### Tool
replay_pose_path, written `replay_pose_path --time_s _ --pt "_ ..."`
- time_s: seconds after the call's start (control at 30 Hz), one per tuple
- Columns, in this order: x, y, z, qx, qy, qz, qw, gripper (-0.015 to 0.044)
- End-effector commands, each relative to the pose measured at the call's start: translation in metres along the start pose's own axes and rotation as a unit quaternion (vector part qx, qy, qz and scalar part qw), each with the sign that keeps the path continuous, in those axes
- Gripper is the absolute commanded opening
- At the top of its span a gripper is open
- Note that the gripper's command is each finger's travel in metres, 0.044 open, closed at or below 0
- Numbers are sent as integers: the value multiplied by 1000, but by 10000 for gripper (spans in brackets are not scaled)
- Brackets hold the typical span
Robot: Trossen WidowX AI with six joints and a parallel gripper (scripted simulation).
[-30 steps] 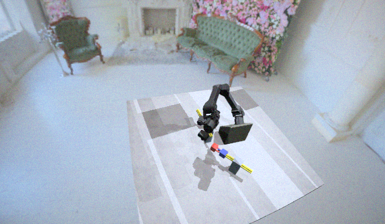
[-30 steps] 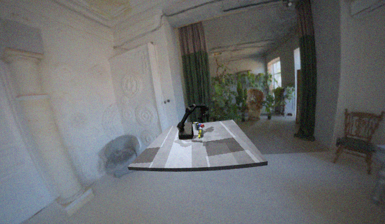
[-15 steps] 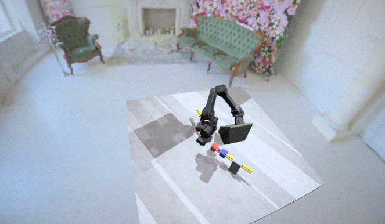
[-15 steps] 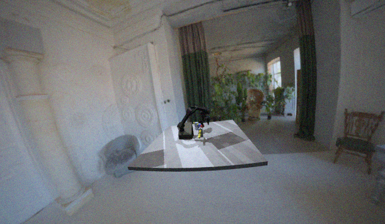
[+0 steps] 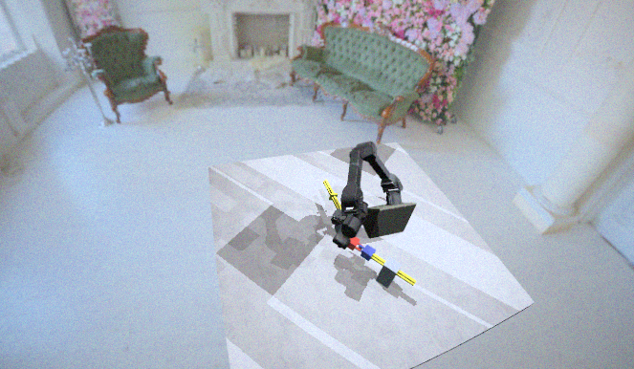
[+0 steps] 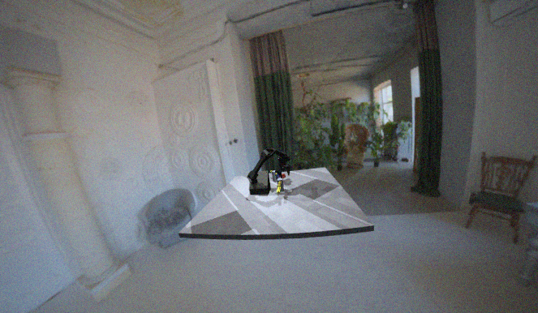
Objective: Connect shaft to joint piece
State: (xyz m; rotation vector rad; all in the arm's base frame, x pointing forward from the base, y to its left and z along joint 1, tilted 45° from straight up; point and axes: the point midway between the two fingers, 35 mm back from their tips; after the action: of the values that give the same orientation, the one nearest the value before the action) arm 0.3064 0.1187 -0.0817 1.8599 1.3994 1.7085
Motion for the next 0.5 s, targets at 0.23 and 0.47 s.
replay_pose_path --time_s 0.23,0.47 --pt "-4 -25 -11 4 -6 -1 1000 440" --pt "-16 -25 -10 4 -6 -1 1000 440"
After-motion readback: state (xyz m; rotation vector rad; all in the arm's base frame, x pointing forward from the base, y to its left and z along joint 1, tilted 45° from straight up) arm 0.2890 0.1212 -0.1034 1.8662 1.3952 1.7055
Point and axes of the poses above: the point midway between the two fingers, 35 mm back from their tips, its own x axis back along the fingers, its own z axis across the jaws, y = z × x, and after that the axes turned 14 degrees about -x, right-handed
